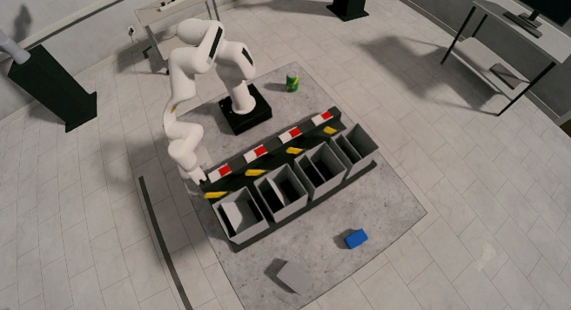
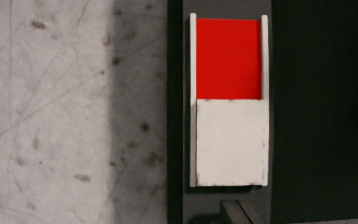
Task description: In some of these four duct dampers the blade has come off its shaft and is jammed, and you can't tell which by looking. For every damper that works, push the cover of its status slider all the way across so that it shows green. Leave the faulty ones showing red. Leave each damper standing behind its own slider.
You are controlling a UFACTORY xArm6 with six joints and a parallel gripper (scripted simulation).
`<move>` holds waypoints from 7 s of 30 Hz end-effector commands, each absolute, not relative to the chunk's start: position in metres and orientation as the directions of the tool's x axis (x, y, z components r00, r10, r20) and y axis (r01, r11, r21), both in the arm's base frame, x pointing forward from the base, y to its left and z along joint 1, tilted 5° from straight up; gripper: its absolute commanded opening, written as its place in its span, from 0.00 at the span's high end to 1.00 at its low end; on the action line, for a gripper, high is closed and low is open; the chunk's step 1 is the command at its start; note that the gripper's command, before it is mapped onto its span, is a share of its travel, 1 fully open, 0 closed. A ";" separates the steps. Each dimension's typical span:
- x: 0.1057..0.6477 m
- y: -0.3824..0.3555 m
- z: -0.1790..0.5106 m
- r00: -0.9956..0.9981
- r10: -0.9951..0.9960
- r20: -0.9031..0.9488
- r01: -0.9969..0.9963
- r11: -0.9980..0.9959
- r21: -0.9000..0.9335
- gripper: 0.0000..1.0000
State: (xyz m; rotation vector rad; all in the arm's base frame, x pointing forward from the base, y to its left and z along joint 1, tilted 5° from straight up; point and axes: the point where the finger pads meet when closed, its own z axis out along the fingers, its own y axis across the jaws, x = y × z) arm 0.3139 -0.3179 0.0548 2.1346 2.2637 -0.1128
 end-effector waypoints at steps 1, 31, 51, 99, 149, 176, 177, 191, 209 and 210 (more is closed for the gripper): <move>0.315 -0.319 0.056 -0.060 0.996 -0.073 0.998 0.058 -0.030 1.00; 0.315 -0.320 0.045 -0.060 0.996 -0.073 0.998 0.058 -0.030 1.00; 0.315 -0.320 0.045 -0.060 0.996 -0.073 0.998 0.058 -0.030 1.00; 0.314 -0.309 0.044 -0.060 0.996 -0.073 0.998 0.058 -0.030 1.00; 0.313 -0.284 0.042 -0.060 0.996 -0.073 0.998 0.058 -0.030 1.00; 0.312 -0.271 0.041 -0.060 0.996 -0.073 0.998 0.058 -0.030 1.00; 0.312 -0.271 0.041 -0.060 0.996 -0.073 0.998 0.058 -0.030 1.00; 0.312 -0.267 0.041 -0.060 0.996 -0.073 0.998 0.058 -0.030 1.00; 0.311 -0.265 0.041 -0.060 0.996 -0.073 0.998 0.058 -0.030 1.00; 0.311 -0.265 0.041 -0.060 0.996 -0.073 0.998 0.058 -0.030 1.00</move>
